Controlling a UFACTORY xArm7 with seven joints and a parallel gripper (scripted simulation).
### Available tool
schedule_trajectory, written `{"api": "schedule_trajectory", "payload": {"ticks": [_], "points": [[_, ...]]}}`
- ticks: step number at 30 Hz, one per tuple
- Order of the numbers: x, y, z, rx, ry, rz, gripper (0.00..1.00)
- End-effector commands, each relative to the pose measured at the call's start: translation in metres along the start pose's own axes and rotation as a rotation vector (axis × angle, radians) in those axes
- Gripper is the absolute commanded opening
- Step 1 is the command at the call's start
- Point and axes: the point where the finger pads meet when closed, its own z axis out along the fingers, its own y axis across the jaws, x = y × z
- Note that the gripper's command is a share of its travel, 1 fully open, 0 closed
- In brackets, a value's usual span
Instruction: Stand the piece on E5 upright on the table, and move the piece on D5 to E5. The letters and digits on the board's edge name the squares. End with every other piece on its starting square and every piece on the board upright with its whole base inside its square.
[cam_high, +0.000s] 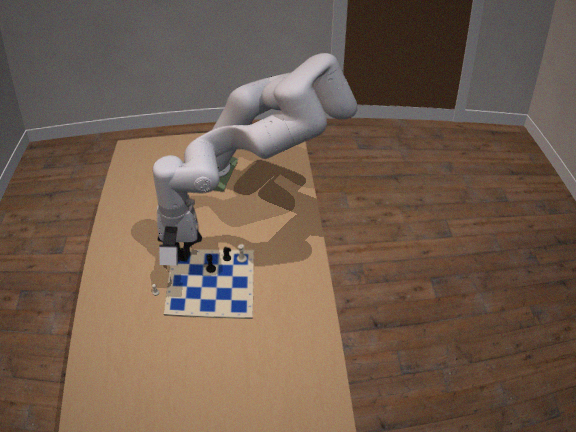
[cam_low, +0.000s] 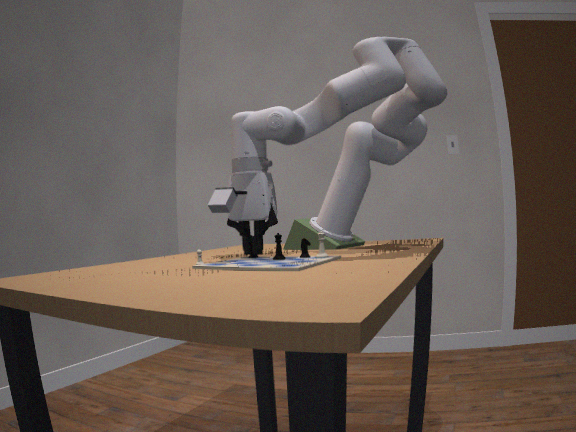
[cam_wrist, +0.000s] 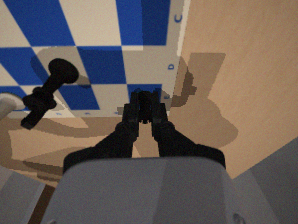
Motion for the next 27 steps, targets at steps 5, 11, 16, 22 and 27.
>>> {"api": "schedule_trajectory", "payload": {"ticks": [5, 11, 16, 22, 27], "points": [[0.0009, 0.0007, -0.0012, -0.001, 0.003, 0.001, 0.07], [0.0009, 0.0007, -0.0012, -0.001, 0.003, 0.001, 0.22], [0.0009, 0.0007, -0.0012, -0.001, 0.003, 0.001, 0.3], [0.0009, 0.0007, -0.0012, -0.001, 0.003, 0.001, 0.37], [0.0009, 0.0007, -0.0012, -0.001, 0.003, 0.001, 0.37]]}}
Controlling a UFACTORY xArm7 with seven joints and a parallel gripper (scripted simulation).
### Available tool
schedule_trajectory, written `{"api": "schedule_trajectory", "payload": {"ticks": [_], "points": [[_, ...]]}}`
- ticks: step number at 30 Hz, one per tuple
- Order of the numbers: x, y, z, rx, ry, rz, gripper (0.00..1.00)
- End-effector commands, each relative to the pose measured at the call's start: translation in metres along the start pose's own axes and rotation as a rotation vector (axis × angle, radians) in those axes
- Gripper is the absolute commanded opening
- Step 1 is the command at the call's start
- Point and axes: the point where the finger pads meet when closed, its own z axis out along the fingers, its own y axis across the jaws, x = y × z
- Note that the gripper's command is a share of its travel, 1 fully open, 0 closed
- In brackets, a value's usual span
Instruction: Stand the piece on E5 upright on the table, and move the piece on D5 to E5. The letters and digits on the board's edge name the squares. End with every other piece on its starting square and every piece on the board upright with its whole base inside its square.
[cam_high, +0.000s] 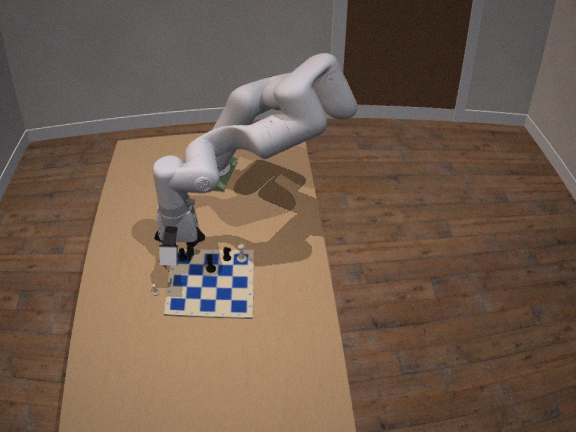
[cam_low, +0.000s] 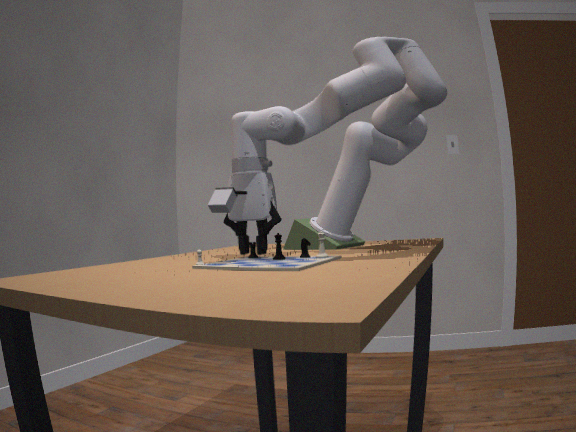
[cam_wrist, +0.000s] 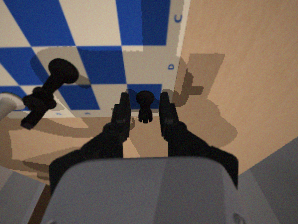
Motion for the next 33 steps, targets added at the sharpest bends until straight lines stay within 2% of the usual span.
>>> {"api": "schedule_trajectory", "payload": {"ticks": [1, 6, 13, 15, 25, 33], "points": [[0.001, 0.001, -0.001, -0.001, 0.003, 0.001, 0.37], [0.001, 0.001, -0.007, -0.001, 0.003, 0.001, 0.37], [0.001, 0.001, -0.035, -0.001, 0.003, 0.001, 0.37], [0.001, 0.001, -0.035, -0.001, 0.003, 0.001, 0.37], [0.001, 0.001, -0.083, -0.001, 0.003, 0.001, 0.37], [0.001, 0.001, -0.091, -0.001, 0.003, 0.001, 0.37]]}}
